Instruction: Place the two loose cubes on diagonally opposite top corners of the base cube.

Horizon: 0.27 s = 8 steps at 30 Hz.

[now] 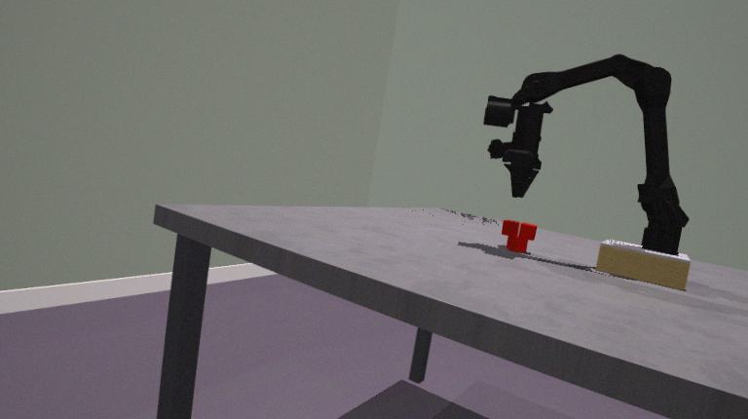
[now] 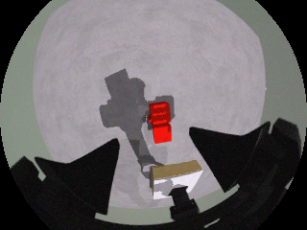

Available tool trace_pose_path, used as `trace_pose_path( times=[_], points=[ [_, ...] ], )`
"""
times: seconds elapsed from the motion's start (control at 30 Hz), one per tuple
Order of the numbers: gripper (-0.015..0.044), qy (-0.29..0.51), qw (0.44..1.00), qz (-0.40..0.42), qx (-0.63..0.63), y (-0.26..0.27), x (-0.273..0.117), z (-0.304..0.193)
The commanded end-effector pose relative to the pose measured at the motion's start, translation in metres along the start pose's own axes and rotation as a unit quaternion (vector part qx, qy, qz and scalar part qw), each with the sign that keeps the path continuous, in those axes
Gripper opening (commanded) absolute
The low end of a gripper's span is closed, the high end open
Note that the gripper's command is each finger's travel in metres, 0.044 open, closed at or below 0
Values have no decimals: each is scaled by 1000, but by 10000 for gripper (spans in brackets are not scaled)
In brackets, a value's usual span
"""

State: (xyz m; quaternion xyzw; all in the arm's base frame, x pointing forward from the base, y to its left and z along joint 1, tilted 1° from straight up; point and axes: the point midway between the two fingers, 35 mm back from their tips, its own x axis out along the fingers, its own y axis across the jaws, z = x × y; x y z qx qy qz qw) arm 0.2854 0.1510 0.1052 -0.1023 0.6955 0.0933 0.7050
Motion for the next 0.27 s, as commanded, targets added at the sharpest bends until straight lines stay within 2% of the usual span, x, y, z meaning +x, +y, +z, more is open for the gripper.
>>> trace_pose_path(
  times=[0.0, 0.13, 0.23],
  points=[
    [400, 2, 1000, 3, -10, 45, -1, -17],
    [400, 3, 1000, 5, -10, 95, -2, -44],
    [400, 3, 1000, 5, -10, 103, -2, -49]
  ],
)
